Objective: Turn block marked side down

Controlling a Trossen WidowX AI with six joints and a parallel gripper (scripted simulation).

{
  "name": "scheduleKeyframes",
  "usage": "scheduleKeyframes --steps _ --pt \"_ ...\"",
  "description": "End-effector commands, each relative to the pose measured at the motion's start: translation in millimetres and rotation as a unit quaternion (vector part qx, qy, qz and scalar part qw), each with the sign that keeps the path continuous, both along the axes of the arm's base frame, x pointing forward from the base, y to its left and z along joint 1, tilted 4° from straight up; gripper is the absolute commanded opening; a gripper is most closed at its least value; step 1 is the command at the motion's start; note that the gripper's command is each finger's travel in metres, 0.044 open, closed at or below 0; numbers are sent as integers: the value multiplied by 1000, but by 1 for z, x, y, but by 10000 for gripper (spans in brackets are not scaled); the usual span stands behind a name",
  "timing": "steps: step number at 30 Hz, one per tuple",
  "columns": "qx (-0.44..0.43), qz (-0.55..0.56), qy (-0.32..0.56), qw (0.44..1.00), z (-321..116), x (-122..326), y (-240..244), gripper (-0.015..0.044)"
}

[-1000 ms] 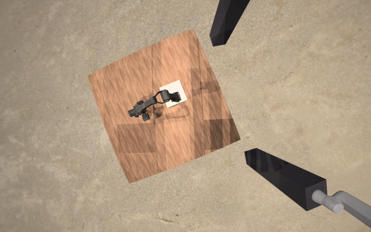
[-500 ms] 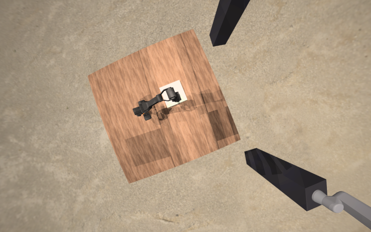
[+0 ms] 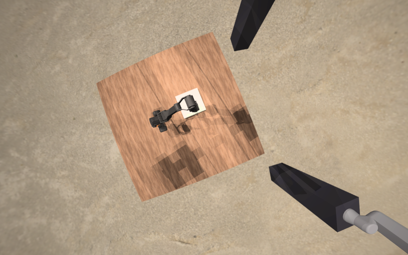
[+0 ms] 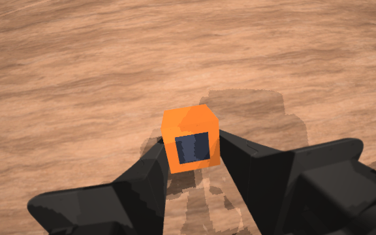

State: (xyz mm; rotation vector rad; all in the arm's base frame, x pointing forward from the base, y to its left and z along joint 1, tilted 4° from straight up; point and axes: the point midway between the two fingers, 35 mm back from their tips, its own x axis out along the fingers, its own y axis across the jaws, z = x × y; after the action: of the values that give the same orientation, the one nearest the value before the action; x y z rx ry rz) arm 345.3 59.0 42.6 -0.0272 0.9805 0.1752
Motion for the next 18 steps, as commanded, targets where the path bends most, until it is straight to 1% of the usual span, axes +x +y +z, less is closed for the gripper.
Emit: scheduleKeyframes --steps 1,18 --pt "3 -4 -22 1000 -7 2 0 0" --pt "23 -12 -149 988 -23 1 1 0"
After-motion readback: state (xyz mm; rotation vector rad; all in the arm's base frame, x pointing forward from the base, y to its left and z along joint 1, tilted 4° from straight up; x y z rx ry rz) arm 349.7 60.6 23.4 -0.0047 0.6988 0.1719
